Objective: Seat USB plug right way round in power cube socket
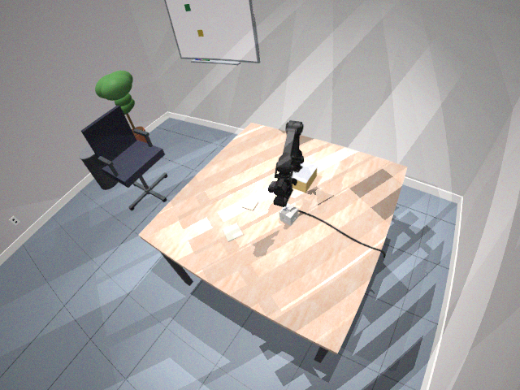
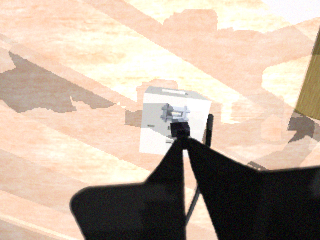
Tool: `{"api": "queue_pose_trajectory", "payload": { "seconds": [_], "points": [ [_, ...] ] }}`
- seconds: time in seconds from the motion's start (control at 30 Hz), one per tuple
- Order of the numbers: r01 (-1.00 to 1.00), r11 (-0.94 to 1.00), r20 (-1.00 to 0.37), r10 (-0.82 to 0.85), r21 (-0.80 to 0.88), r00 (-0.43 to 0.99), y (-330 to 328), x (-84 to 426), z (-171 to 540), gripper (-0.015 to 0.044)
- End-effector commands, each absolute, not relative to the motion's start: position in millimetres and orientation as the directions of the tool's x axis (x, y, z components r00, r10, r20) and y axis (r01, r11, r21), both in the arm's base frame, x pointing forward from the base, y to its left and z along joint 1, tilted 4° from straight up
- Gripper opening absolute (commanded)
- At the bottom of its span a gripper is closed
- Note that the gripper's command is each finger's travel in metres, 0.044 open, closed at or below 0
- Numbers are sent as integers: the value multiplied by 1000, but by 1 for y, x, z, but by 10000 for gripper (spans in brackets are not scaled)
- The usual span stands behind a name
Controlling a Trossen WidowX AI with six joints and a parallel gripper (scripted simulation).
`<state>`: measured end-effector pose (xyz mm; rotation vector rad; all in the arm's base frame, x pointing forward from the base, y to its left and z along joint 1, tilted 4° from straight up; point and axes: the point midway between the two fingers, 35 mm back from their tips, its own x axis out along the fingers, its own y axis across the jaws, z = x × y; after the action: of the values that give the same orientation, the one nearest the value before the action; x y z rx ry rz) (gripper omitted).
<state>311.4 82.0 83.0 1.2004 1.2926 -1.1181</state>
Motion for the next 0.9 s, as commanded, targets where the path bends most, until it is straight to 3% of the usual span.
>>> {"api": "queue_pose_trajectory", "payload": {
  "seconds": [0.0, 0.87],
  "points": [
    [982, 189, -998, 67, 10, -3, 82, 311, 83, 0],
    [645, 763, -998, 67, 49, -3, 82, 311, 83, 0]
  ]
}}
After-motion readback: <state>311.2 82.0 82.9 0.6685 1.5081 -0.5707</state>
